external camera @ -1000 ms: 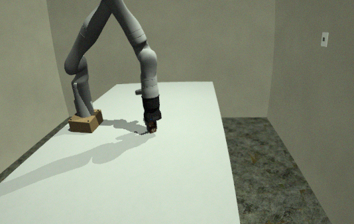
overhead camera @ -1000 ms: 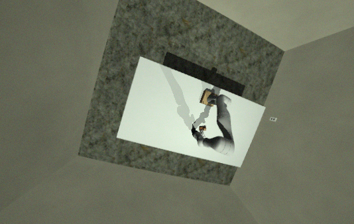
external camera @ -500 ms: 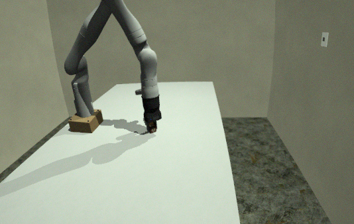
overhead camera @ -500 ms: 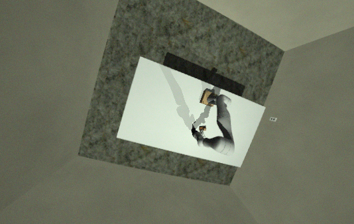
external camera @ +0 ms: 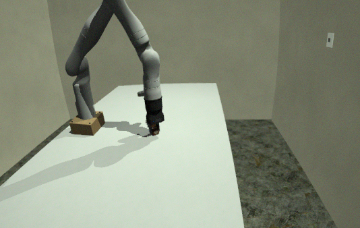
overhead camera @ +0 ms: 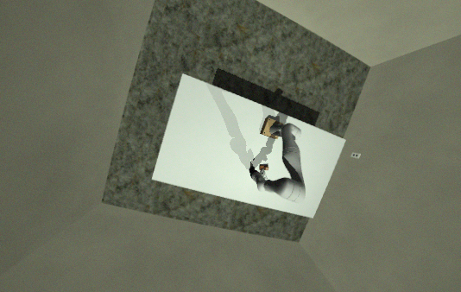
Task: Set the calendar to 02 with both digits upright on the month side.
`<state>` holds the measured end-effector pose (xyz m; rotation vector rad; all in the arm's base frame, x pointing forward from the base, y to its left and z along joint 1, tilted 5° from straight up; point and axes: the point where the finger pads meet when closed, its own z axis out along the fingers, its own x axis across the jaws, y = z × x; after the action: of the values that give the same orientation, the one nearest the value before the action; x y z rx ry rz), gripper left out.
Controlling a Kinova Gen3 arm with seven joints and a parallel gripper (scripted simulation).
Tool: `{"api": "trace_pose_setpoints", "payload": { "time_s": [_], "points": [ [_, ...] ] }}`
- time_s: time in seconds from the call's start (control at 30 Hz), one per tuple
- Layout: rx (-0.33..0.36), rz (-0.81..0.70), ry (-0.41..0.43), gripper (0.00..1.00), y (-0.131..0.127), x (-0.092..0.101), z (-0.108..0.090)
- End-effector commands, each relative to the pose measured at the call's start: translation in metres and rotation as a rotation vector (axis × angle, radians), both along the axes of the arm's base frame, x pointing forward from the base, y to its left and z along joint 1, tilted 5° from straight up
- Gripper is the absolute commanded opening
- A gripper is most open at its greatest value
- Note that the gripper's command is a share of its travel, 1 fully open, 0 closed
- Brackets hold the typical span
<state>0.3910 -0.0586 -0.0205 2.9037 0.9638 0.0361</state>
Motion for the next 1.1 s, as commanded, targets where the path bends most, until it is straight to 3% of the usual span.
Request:
{"api": "trace_pose_setpoints", "payload": {
  "time_s": [0.0,0.1,0.23,0.37,0.4,0.47,0.6,1.07],
  "points": [
    [0.000,0.000,-0.002,0.60,0.0000,0.0006,0.0006],
    [0.000,0.000,-0.002,0.60,0.0000,0.0006,0.0006],
    [0.000,0.000,-0.002,0.72,0.0000,0.0006,0.0006],
    [0.000,0.000,-0.002,0.72,0.0000,0.0006,0.0006],
    [0.000,0.000,-0.002,0.78,0.0000,0.0006,0.0006],
    [0.000,0.000,-0.002,0.78,0.0000,0.0006,0.0006],
    [0.000,0.000,-0.002,0.90,0.0000,0.0006,0.0006],
    [0.000,0.000,-0.002,0.90,0.0001,0.0005,0.0024]
  ]
}}
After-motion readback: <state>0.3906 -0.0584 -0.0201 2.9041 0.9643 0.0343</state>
